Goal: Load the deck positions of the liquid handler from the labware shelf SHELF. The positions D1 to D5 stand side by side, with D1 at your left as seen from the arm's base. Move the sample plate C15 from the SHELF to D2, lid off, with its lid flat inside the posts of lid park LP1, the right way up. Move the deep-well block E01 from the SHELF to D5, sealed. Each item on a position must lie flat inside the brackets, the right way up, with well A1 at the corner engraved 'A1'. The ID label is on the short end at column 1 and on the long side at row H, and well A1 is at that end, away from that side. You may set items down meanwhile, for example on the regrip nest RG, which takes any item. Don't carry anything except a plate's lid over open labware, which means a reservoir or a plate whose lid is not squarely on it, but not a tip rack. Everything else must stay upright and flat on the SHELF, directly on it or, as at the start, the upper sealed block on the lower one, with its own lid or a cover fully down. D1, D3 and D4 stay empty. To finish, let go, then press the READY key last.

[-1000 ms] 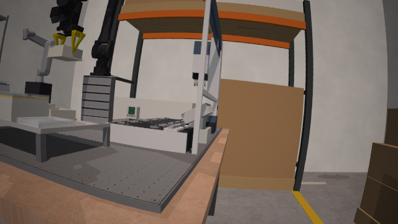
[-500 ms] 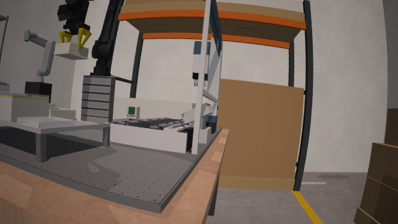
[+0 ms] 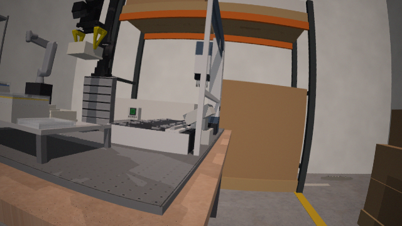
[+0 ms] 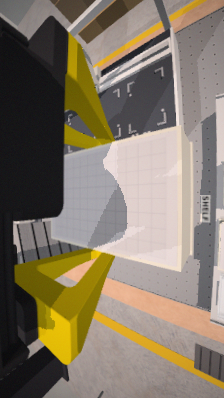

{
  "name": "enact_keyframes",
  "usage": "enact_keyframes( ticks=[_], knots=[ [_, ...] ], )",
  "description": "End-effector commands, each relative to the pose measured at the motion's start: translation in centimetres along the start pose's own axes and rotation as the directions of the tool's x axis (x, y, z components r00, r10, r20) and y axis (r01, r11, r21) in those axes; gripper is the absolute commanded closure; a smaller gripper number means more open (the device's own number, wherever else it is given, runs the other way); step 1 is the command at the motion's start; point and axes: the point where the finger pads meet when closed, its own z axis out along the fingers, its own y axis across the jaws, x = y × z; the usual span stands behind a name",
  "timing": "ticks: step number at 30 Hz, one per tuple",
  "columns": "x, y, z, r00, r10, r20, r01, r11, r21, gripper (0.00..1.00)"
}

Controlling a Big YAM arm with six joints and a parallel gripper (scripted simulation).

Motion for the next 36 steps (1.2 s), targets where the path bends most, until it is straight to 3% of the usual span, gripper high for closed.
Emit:
enact_keyframes(
  ticks=[1,10,15,29,36],
  knots=[
    [-1.9,3.1,-1.8,0.999,0.015,0.041,-0.014,1.000,-0.022,1.00],
    [-1.6,7.8,-1.8,0.999,0.016,0.039,-0.015,1.000,-0.025,1.00],
    [-1.6,9.0,-1.8,0.999,0.016,0.039,-0.015,1.000,-0.026,1.00],
    [-1.7,8.3,-1.9,0.980,-0.190,0.052,0.191,0.981,-0.022,1.00],
    [-1.7,8.3,-1.9,0.944,-0.325,0.054,0.326,0.945,-0.015,1.00]
  ],
)
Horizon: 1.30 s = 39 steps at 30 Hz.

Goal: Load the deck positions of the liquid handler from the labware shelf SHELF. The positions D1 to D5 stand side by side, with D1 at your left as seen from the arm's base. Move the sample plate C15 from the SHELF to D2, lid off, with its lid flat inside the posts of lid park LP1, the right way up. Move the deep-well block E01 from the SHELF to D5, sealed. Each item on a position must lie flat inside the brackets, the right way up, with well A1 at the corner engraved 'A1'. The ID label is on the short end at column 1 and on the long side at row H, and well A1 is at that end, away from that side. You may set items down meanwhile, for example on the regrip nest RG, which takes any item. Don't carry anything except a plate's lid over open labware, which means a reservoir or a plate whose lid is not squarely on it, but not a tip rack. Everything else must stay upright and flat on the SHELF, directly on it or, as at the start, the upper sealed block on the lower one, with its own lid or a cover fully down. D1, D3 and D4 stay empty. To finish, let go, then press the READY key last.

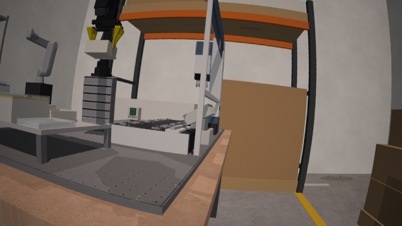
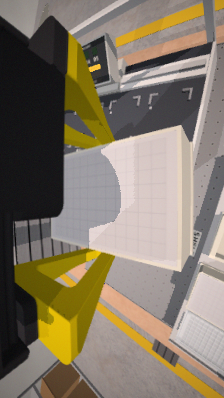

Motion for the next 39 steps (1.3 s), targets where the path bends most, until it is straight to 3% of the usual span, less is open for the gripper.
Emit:
enact_keyframes(
  ticks=[1,11,25,28,39],
  knots=[
    [-2.02,0.43,-1.87,0.993,-0.101,0.054,0.101,0.995,-0.011,1.00],
    [-2.02,0.43,-1.88,0.965,-0.258,0.055,0.258,0.966,-0.003,1.00],
    [-2.01,0.44,-1.87,0.856,-0.515,0.054,0.515,0.857,0.012,1.00],
    [-2.01,0.44,-1.87,0.853,-0.520,0.053,0.520,0.854,0.012,1.00],
    [-2.00,0.45,-1.87,0.719,-0.694,0.049,0.693,0.720,0.023,1.00]
  ],
)
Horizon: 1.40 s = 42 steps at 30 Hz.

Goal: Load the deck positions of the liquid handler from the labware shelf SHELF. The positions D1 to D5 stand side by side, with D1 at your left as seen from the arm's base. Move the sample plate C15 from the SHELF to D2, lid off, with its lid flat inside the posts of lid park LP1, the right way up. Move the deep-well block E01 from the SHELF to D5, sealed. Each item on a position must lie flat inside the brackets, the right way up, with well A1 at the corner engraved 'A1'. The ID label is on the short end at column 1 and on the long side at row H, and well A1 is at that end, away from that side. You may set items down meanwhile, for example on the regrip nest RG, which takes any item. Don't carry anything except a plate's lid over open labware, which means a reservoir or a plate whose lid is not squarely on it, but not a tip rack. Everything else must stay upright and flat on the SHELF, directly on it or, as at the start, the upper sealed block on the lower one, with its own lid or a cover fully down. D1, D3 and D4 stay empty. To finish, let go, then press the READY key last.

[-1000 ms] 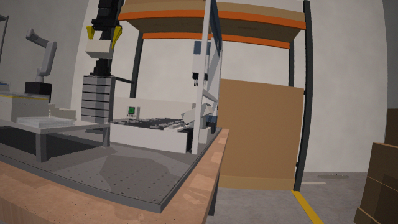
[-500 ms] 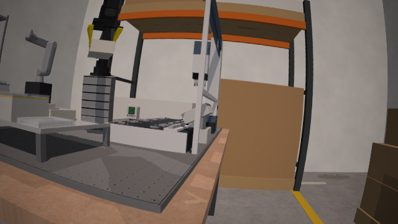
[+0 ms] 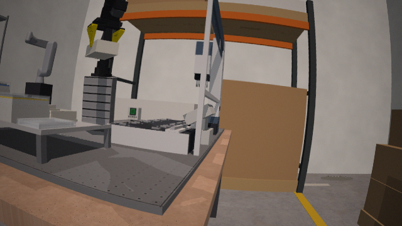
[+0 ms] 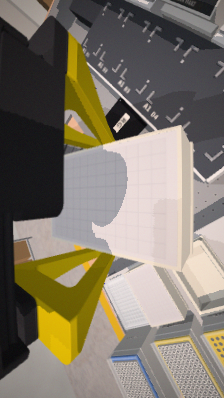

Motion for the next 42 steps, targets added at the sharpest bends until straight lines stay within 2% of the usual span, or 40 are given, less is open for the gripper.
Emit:
enact_keyframes(
  ticks=[1,9,20,22,33,42],
  knots=[
    [-1.84,-0.91,-1.87,0.993,-0.106,0.049,0.105,0.994,0.024,1.00],
    [-1.83,-0.90,-1.86,0.974,-0.224,0.046,0.223,0.974,0.029,1.00],
    [-1.82,-0.89,-1.85,0.901,-0.431,0.038,0.430,0.902,0.038,1.00],
    [-1.82,-0.89,-1.85,0.901,-0.431,0.038,0.430,0.902,0.038,1.00],
    [-1.80,-0.87,-1.83,0.786,-0.618,0.028,0.616,0.786,0.044,1.00],
    [-1.44,-0.58,-1.66,0.787,-0.616,0.026,0.615,0.787,0.039,1.00]
  ],
)
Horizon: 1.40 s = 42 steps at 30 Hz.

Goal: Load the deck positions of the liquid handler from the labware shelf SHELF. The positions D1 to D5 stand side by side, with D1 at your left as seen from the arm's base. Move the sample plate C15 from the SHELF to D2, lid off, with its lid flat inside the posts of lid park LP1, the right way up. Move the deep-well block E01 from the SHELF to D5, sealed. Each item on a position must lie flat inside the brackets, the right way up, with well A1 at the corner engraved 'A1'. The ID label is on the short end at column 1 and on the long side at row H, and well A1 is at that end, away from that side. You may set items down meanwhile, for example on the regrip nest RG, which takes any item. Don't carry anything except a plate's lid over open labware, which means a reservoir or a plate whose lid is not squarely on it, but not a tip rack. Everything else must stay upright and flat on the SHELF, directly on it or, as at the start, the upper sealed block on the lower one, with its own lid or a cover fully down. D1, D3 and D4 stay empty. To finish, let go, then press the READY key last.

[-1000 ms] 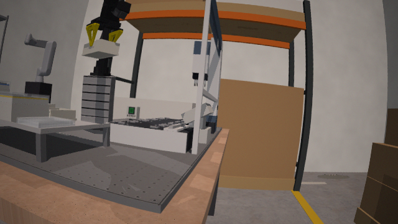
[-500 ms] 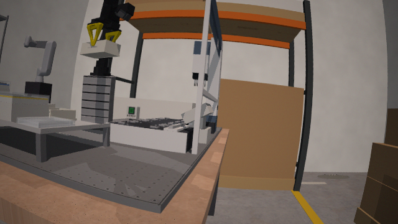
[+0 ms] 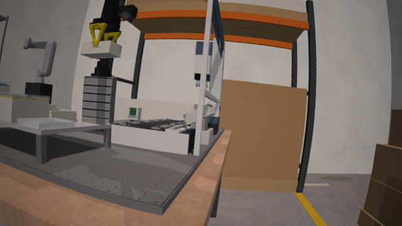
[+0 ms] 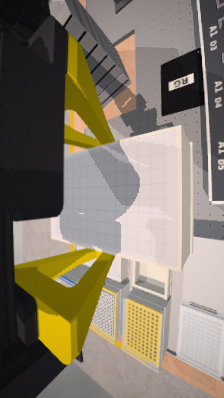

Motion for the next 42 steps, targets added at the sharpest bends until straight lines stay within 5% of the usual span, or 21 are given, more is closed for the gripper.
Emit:
enact_keyframes(
  ticks=[1,5,14,15,16,20,22,23,24,27,28,42],
  knots=[
    [-0.8,-1.3,-1.7,1.000,-0.018,0.026,0.017,0.999,0.039,1.00],
    [-0.8,-1.3,-1.7,1.000,-0.018,0.026,0.017,0.999,0.039,1.00],
    [-0.8,3.1,-1.4,0.999,-0.018,0.028,0.017,0.999,0.041,1.00],
    [-2.0,1.8,-3.3,0.998,-0.018,0.056,0.013,0.997,0.081,1.00],
    [-0.8,4.1,-1.4,0.999,-0.018,0.029,0.016,0.999,0.040,1.00],
    [-0.6,6.3,-1.3,1.000,-0.018,0.023,0.017,0.999,0.029,1.00],
    [-0.6,6.5,-1.3,1.000,-0.018,0.025,0.017,0.999,0.030,1.00],
    [-2.0,4.6,-3.1,0.998,-0.017,0.057,0.013,0.997,0.073,1.00],
    [-1.8,4.3,-3.2,0.998,-0.010,0.060,0.005,0.997,0.078,1.00],
    [-0.5,5.3,-1.9,0.999,0.001,0.033,-0.003,0.999,0.045,1.00],
    [-2.3,4.9,-1.8,0.999,-0.017,0.031,0.016,0.999,0.039,1.00],
    [-8.4,5.3,-1.8,0.999,-0.017,0.031,0.016,0.999,0.031,1.00]
  ],
)
